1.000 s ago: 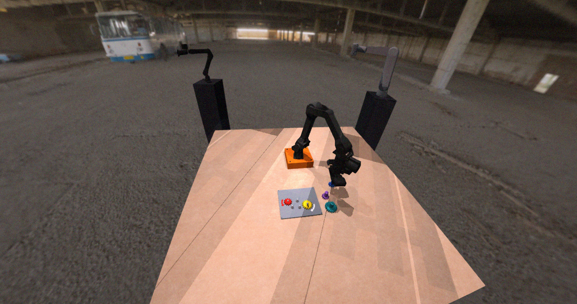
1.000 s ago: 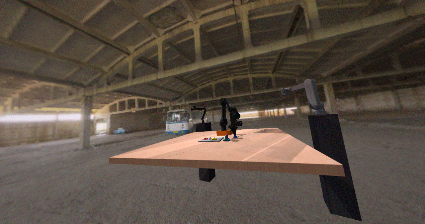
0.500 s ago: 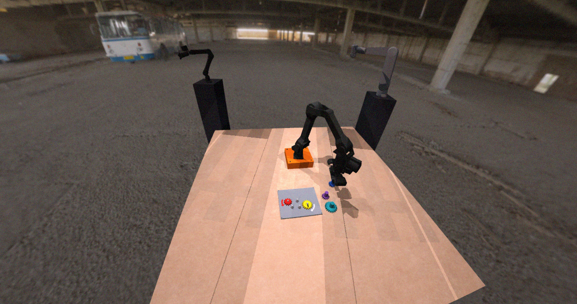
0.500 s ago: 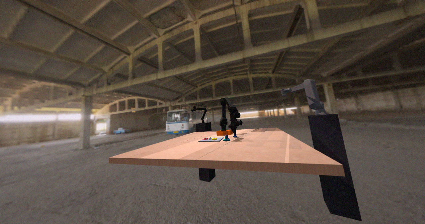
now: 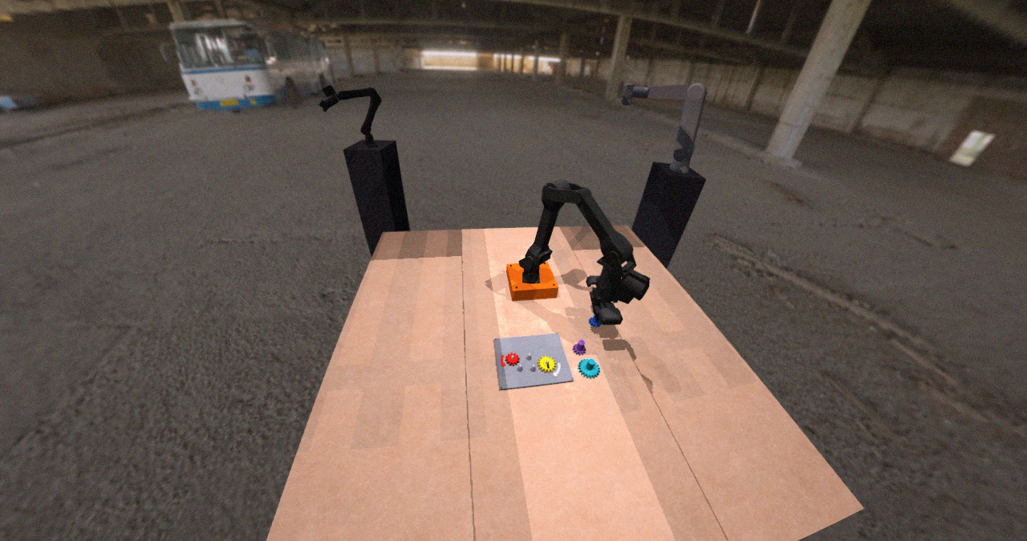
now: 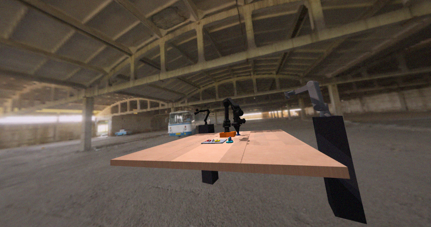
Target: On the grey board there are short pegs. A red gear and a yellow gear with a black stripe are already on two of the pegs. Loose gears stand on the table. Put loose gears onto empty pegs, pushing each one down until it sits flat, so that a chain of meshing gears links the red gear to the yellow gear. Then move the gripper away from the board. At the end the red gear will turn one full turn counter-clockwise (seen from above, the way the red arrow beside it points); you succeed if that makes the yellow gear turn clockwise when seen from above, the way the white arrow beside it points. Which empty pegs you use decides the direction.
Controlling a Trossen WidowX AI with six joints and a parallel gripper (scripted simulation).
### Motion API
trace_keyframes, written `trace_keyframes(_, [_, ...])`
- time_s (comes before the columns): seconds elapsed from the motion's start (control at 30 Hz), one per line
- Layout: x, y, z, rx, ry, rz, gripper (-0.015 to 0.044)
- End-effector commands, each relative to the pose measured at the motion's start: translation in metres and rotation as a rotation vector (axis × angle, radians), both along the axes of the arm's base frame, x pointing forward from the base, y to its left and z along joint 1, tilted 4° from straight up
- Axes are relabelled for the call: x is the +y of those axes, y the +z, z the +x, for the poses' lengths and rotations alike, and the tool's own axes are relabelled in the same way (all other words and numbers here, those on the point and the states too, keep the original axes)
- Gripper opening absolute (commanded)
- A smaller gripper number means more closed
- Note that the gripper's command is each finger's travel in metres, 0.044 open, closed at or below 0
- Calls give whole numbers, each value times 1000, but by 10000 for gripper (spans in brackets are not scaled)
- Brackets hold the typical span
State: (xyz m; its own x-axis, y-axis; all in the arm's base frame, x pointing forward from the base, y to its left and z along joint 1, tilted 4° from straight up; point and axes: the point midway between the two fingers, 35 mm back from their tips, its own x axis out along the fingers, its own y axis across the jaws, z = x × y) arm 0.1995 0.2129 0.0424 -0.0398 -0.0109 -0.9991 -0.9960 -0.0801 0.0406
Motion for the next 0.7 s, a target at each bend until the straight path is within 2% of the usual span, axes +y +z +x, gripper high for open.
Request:
trace_keyframes(0.0, [0,14,2,-8,-1,3,0])
trace_keyframes(0.67, [-2,64,3,-2,2,2,0])
